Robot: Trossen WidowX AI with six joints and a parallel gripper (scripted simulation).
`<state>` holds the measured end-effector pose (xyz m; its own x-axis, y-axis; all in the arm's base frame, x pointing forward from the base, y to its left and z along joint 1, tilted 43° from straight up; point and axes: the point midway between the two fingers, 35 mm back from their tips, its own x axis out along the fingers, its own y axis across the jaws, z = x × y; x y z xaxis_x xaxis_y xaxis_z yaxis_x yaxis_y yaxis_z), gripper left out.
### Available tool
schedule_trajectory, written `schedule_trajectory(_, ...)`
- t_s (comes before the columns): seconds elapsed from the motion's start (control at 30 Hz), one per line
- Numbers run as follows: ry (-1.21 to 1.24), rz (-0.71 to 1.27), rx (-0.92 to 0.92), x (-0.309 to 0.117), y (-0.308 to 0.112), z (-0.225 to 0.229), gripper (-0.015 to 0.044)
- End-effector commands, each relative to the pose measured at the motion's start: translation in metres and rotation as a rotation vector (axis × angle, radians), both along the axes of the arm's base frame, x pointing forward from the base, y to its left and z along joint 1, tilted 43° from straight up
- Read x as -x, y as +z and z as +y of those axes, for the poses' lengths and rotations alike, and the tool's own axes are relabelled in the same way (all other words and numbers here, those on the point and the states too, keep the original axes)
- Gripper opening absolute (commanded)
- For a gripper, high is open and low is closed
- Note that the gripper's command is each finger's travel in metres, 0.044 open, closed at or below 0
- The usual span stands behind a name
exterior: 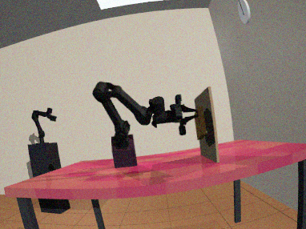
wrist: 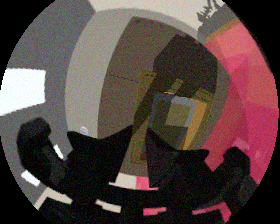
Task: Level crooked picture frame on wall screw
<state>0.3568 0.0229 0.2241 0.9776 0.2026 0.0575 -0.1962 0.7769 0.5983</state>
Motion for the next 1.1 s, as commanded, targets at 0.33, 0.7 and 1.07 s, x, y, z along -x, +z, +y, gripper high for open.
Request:
schedule_trajectory(0.33,0.015,-0.008,0.003,0.0015,0.0055,0.0071,0.0000)
schedule_trajectory(0.7,0.015,-0.008,0.003,0.0019,0.0066,0.0086,0.0000)
schedule_trajectory(1.07,0.015,-0.008,0.003,0.0019,0.0068,0.0088,0.0000)
